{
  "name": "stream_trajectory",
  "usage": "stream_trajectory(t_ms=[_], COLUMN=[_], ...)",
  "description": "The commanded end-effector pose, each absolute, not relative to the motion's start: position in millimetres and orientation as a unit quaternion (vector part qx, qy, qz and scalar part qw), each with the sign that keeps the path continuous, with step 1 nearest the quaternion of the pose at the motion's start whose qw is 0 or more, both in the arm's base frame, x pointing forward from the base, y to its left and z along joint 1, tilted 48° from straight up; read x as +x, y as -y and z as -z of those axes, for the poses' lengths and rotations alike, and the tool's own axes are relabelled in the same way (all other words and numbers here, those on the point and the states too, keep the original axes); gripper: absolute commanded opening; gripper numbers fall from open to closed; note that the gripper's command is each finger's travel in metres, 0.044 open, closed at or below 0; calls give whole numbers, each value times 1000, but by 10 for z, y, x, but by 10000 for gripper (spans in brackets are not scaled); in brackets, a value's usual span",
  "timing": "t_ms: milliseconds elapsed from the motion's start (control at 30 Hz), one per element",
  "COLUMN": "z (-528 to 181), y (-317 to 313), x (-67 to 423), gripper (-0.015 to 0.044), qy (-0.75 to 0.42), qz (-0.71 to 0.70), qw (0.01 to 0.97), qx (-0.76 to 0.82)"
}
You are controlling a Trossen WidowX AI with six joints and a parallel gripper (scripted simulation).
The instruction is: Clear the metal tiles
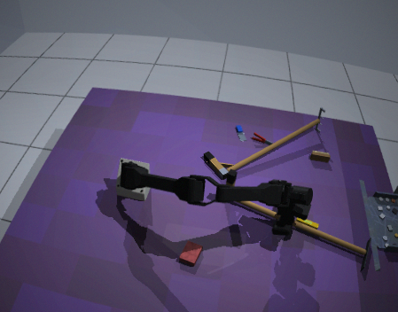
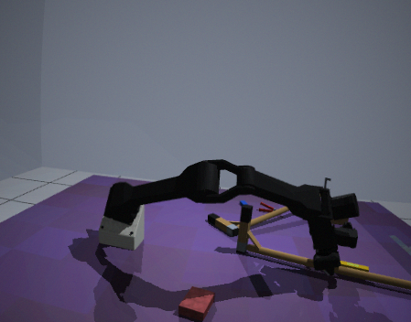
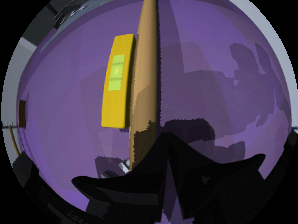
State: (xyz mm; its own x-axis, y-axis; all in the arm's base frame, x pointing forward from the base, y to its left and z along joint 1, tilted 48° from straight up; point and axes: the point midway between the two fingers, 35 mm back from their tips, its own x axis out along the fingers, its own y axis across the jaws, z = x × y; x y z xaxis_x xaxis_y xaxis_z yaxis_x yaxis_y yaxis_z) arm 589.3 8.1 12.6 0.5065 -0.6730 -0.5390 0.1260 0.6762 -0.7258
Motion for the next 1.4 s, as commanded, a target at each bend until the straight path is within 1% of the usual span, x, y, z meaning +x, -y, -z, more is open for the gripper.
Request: stream_trajectory(t_ms=[0, 733, 1367], z=[-66, 89, -367], y=[-126, -273, -678], x=[5902, 5948, 5872], gripper=[0, 0, 0], qy=[-432, -432, -430], qz=[246, 246, 247], qw=[808, 808, 809], qx=[-317, -317, -316])
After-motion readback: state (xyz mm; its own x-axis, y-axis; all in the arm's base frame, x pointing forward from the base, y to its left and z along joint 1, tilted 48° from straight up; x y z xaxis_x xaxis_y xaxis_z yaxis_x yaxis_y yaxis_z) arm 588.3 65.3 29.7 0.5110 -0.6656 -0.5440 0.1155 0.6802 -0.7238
